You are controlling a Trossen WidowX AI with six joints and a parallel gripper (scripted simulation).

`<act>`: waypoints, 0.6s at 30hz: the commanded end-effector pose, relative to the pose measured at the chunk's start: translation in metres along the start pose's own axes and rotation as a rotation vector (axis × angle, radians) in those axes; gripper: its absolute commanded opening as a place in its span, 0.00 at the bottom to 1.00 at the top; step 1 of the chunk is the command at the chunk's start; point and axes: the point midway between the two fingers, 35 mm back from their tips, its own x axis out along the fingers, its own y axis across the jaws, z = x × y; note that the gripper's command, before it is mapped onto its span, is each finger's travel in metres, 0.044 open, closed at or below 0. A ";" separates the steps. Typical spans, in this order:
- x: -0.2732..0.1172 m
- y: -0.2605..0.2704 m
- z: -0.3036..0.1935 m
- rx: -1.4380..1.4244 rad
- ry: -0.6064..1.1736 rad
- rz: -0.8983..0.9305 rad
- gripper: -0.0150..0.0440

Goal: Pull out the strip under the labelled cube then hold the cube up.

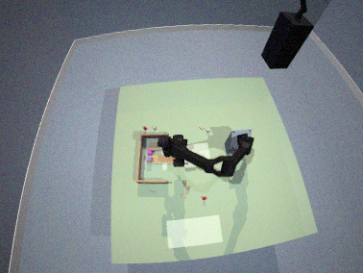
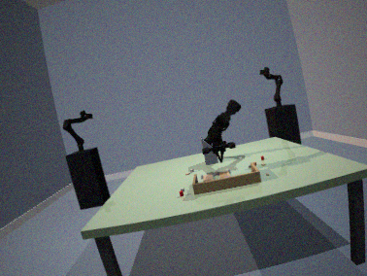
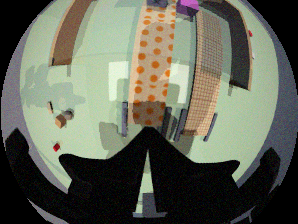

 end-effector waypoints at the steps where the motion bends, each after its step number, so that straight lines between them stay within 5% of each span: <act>1: 0.009 -0.001 0.000 0.002 0.006 -0.005 0.25; 18: 0.038 0.000 0.000 0.002 0.006 -0.005 0.25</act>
